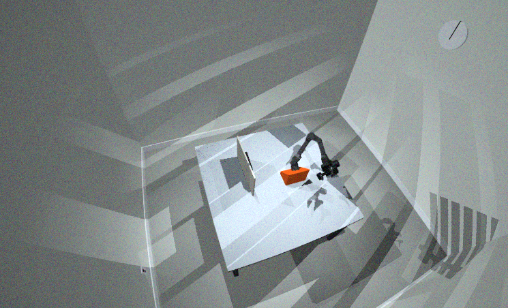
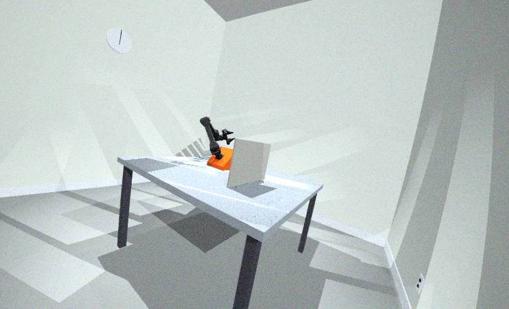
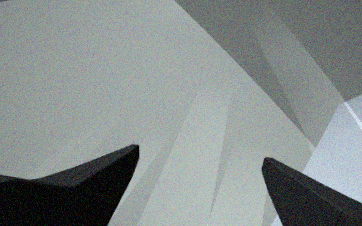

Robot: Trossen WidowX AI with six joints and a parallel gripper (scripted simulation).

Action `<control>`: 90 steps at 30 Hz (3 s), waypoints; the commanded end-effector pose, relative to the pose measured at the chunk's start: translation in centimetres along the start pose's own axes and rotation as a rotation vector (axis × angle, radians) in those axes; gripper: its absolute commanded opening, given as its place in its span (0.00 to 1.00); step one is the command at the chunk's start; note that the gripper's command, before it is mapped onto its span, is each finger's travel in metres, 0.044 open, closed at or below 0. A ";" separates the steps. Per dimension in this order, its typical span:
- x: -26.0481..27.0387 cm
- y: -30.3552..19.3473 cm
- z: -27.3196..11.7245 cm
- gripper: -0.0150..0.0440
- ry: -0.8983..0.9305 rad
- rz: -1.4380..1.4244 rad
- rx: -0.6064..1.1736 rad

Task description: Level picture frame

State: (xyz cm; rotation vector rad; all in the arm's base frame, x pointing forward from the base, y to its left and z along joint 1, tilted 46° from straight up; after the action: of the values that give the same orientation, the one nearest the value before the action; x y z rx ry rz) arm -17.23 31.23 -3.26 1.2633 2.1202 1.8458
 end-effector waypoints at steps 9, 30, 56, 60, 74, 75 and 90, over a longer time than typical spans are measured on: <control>-1.2 8.8 5.4 0.69 -0.182 0.037 0.026; -20.3 35.9 5.9 0.69 -0.471 0.396 -0.155; -30.5 41.5 -9.0 0.69 -0.604 0.248 -0.657; -30.5 41.5 -9.0 0.69 -0.604 0.248 -0.657; -30.5 41.5 -9.0 0.69 -0.604 0.248 -0.657; -30.5 41.5 -9.0 0.69 -0.604 0.248 -0.657; -30.5 41.5 -9.0 0.69 -0.604 0.248 -0.657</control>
State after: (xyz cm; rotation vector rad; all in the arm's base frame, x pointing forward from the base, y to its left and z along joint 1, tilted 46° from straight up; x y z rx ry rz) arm 20.07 3.51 20.80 1.6435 0.9770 1.7068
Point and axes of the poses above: the point midway between the two fingers, 35 mm back from their tips, its own z axis out along the fingers, its own x axis across the jaws, y = z × x, the point moved 1 cm from there along -z, back along the fingers, and after that the axes turned 8 degrees about z, right-handed, at the moved point
